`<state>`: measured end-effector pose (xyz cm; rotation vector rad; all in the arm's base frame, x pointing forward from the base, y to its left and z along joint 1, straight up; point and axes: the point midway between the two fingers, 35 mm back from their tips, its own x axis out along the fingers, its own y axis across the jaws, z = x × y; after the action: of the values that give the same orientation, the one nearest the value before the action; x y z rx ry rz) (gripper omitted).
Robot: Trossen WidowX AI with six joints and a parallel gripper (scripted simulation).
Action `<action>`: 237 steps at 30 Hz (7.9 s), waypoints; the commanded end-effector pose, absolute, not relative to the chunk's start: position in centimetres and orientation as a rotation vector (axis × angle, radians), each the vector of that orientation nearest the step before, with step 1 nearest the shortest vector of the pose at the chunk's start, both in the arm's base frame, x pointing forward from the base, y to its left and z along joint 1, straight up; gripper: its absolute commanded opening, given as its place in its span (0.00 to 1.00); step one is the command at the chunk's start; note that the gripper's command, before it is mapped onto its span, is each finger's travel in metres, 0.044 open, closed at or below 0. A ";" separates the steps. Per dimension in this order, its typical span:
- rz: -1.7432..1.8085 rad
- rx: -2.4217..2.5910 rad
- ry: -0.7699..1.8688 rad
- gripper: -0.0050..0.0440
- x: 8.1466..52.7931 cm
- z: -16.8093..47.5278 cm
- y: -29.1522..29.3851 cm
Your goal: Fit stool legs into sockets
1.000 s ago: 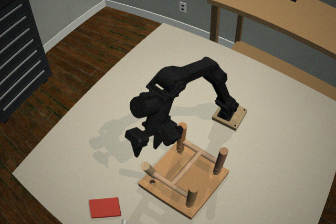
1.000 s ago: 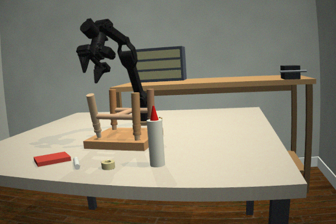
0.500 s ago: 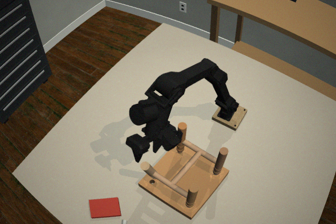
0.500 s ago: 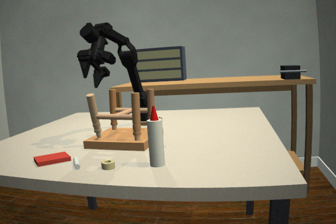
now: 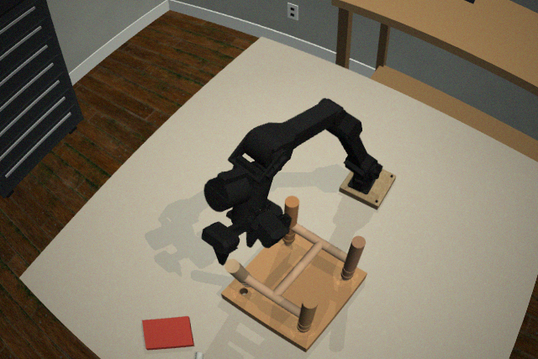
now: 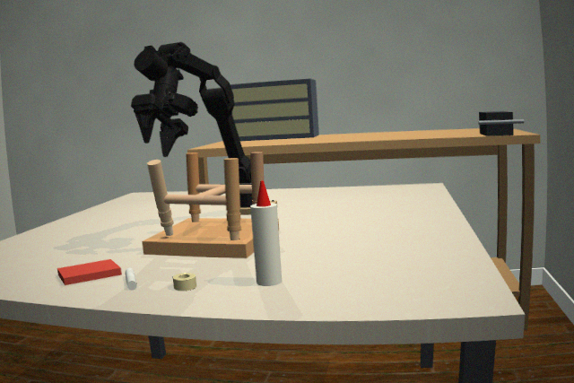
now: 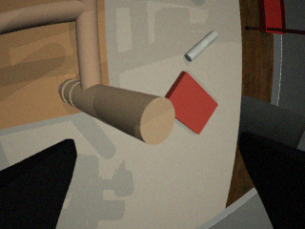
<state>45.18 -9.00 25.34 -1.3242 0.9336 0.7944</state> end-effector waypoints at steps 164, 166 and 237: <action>0.923 -1.259 1.064 1.00 43.1 23.6 -8.8; 0.922 -1.210 1.044 1.00 43.0 23.5 -8.9; 0.296 -0.237 1.069 0.10 43.4 25.3 -9.5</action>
<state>43.58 -9.64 24.86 -0.2840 1.0584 0.3843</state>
